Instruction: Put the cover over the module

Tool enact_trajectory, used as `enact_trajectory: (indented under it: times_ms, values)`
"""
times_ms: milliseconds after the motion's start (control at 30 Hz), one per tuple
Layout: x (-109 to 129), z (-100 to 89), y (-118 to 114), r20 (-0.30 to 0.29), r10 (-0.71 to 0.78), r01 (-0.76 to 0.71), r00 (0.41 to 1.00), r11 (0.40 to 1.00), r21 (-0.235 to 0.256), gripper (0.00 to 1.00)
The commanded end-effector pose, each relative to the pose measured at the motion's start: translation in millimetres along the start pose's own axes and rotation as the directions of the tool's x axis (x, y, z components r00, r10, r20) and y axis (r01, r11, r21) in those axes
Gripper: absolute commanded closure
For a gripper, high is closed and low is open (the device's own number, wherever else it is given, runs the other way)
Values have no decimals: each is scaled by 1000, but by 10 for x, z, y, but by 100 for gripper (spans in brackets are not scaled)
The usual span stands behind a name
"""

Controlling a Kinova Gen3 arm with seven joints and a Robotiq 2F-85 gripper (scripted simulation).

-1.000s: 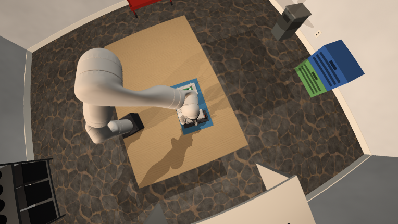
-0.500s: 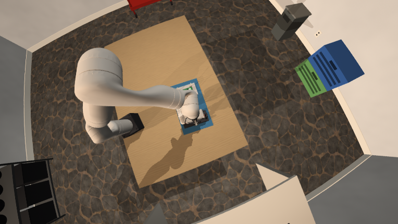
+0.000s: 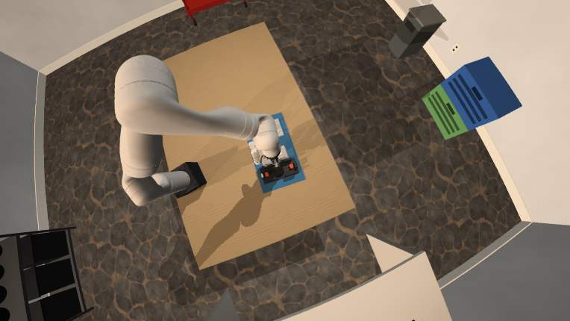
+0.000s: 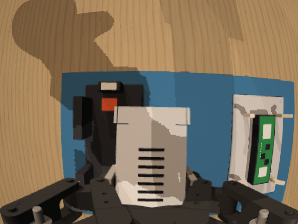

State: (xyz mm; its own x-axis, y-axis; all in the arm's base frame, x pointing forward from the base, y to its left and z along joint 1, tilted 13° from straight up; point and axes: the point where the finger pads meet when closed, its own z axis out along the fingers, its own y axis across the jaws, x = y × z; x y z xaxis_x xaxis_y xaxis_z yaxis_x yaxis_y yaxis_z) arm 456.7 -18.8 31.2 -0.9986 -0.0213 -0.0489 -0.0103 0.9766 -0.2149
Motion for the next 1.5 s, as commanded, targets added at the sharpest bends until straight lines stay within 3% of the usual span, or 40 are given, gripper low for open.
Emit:
enact_trajectory:
  times_ms: [0, 333, 567, 900, 1133, 1467]
  values:
    - [-2, -1, 15, 1, -4, 4, 1000, 1000, 1, 100]
    - [10, 143, 586, 1, -4, 4, 1000, 1000, 1, 100]
    - [10, 143, 586, 1, -4, 4, 1000, 1000, 1, 100]
    - [23, 287, 1157, 1, -4, 4, 1000, 1000, 1, 100]
    - [23, 287, 1157, 1, -4, 4, 1000, 1000, 1, 100]
    - [40, 434, 1729, 1, -4, 4, 1000, 1000, 0, 100]
